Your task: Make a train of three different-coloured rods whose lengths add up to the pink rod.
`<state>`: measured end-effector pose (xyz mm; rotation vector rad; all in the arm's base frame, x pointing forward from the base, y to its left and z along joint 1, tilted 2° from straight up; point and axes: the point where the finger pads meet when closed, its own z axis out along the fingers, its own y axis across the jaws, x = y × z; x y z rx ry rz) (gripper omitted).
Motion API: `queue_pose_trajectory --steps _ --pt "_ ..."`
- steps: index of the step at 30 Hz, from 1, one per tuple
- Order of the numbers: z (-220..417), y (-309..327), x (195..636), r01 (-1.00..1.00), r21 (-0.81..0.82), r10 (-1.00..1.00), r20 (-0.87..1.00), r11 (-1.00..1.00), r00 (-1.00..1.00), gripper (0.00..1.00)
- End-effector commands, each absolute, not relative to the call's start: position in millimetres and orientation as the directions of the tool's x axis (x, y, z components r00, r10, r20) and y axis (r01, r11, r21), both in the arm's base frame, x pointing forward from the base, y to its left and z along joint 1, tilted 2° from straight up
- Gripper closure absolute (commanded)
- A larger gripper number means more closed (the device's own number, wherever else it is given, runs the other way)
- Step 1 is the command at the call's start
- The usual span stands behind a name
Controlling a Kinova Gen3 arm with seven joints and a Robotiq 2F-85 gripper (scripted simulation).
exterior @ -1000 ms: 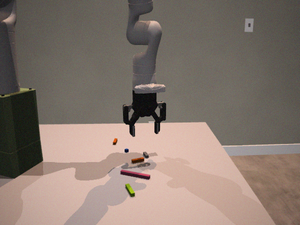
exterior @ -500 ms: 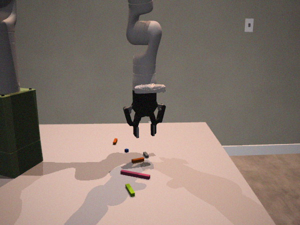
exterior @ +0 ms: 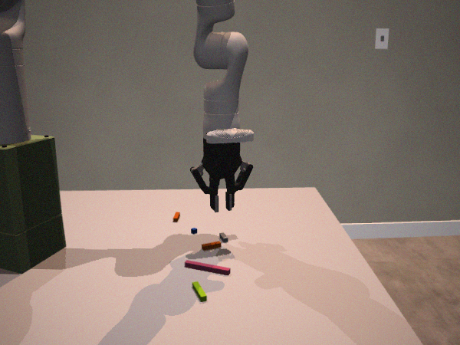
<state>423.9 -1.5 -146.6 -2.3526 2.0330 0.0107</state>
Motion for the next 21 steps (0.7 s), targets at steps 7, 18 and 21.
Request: queue_pose_trajectory --steps 7,18,21 --pt "-148 -1 425 -0.989 -0.021 -0.989 -0.026 -0.145 0.145 0.76" --pt "-159 -1 425 -0.989 -0.021 -0.989 -0.026 -0.145 0.145 0.76" --pt "-161 -1 425 -0.989 -0.021 -0.989 -0.026 -0.145 0.145 0.76"
